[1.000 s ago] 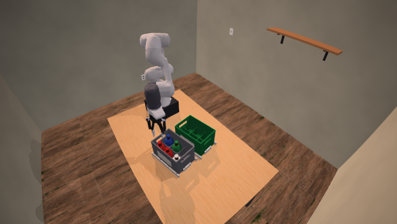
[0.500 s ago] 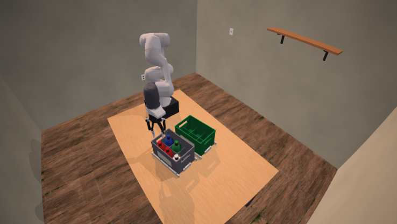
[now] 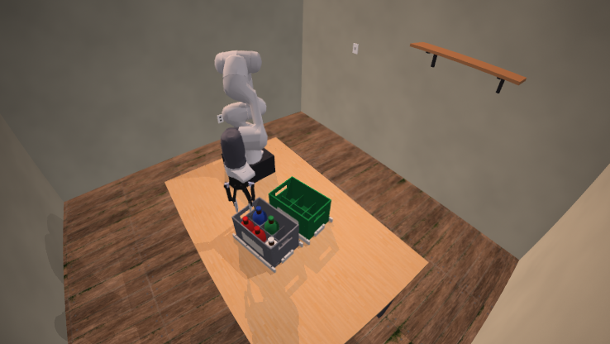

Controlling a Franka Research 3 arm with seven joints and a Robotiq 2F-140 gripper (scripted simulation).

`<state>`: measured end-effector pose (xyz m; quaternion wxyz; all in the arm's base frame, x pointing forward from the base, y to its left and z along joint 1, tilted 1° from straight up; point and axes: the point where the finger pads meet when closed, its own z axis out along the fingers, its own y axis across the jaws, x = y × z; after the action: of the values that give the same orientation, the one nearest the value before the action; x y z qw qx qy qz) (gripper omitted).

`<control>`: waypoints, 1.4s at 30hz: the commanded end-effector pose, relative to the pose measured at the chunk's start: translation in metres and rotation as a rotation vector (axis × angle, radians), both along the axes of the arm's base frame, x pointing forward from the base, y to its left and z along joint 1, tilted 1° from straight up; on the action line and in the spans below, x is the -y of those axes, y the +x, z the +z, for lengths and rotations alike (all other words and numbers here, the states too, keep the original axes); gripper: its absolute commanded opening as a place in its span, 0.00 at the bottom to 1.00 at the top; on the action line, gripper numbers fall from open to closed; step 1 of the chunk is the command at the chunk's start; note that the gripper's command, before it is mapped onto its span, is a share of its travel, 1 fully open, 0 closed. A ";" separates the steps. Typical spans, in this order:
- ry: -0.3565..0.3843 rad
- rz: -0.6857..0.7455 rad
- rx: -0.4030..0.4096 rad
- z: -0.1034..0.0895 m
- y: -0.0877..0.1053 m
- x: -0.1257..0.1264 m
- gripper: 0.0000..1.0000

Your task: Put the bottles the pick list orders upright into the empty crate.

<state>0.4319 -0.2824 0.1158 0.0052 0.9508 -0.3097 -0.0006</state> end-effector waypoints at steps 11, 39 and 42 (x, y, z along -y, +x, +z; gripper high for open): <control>0.000 0.018 0.005 -0.016 0.001 0.001 0.38; 0.000 0.018 0.005 -0.048 0.001 0.001 0.38; 0.000 0.018 0.005 -0.052 0.001 0.001 0.38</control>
<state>0.4311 -0.2829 0.0672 0.0048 0.9517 -0.3068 -0.0019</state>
